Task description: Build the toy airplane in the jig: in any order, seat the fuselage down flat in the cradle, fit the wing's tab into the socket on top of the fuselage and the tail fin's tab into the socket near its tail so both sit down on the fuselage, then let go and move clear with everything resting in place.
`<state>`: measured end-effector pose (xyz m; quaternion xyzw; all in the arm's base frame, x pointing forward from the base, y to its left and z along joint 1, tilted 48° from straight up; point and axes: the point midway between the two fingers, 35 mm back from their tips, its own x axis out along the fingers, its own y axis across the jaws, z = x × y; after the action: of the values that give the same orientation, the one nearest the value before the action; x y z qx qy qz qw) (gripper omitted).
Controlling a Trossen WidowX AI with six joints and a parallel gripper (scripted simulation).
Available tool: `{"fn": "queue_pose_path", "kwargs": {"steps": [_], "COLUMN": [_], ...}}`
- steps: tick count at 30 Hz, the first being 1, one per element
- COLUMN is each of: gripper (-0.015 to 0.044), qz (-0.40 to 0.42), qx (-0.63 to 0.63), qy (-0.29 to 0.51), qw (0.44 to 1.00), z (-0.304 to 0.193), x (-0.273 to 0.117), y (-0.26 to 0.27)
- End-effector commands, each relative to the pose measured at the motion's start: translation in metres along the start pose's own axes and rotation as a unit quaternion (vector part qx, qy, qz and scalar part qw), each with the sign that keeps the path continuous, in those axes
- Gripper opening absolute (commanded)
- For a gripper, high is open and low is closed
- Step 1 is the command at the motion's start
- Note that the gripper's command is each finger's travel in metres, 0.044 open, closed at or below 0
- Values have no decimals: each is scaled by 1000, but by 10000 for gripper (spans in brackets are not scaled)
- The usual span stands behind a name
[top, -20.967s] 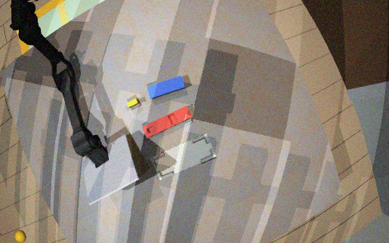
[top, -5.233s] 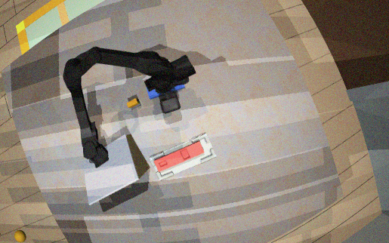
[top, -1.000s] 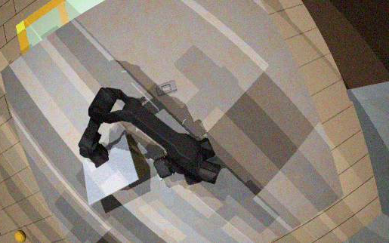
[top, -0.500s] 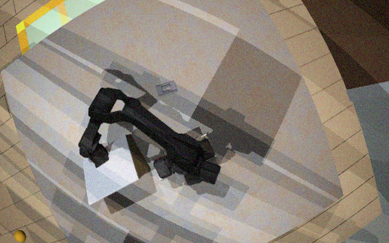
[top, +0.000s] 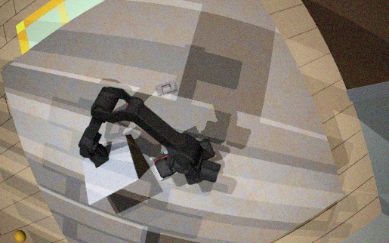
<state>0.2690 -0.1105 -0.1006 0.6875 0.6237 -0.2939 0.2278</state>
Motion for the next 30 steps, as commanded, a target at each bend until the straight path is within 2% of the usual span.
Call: {"fn": "queue_pose_path", "kwargs": {"steps": [1, 20, 25, 30], "gripper": [195, 195, 161, 30], "qz": [0, -1, 0, 0], "qx": [4, 4, 0, 0], "qy": [3, 4, 2, 2], "qw": [1000, 1000, 1000, 1000], "z": [-1, -2, -1, -1], "x": [8, 23, 22, 22], "y": [-1, -2, -1, -1]}}
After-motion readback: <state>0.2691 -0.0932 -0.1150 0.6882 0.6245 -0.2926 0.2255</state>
